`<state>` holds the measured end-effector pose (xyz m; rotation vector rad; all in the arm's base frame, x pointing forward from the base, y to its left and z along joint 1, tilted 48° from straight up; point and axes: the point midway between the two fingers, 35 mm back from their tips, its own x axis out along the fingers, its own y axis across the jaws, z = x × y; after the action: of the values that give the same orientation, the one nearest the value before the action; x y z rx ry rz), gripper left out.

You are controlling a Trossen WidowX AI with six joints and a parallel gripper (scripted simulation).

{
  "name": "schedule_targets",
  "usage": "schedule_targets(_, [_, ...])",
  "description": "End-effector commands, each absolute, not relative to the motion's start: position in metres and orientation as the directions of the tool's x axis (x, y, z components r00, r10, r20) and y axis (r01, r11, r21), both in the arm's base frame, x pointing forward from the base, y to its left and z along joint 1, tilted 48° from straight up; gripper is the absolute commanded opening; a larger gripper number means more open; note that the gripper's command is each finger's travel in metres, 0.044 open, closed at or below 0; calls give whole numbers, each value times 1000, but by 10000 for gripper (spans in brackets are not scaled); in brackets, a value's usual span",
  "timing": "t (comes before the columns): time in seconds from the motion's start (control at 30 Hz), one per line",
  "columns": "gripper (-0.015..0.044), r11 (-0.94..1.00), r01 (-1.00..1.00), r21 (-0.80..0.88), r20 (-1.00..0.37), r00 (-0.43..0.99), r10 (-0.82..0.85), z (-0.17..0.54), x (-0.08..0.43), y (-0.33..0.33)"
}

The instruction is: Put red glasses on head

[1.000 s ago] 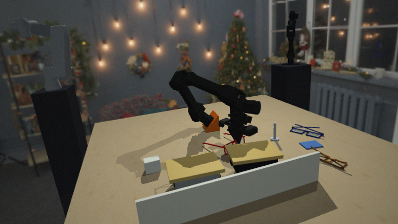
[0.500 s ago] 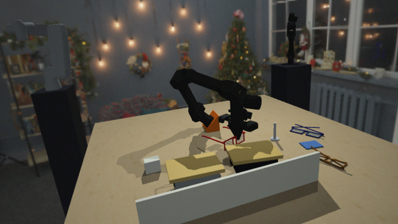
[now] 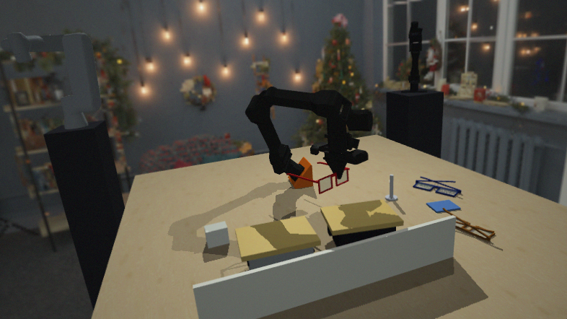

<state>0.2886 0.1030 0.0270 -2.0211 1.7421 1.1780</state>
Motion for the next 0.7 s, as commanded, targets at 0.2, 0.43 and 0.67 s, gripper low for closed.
schedule_targets(0.2, [0,-170,-961,219,-686,-27,-727,28,287,103])
schedule_targets(0.43, [0,-5,-999,46,-686,-28,-727,30,285,102])
schedule_targets(0.67, [0,161,-978,-130,-686,-29,-727,32,283,101])
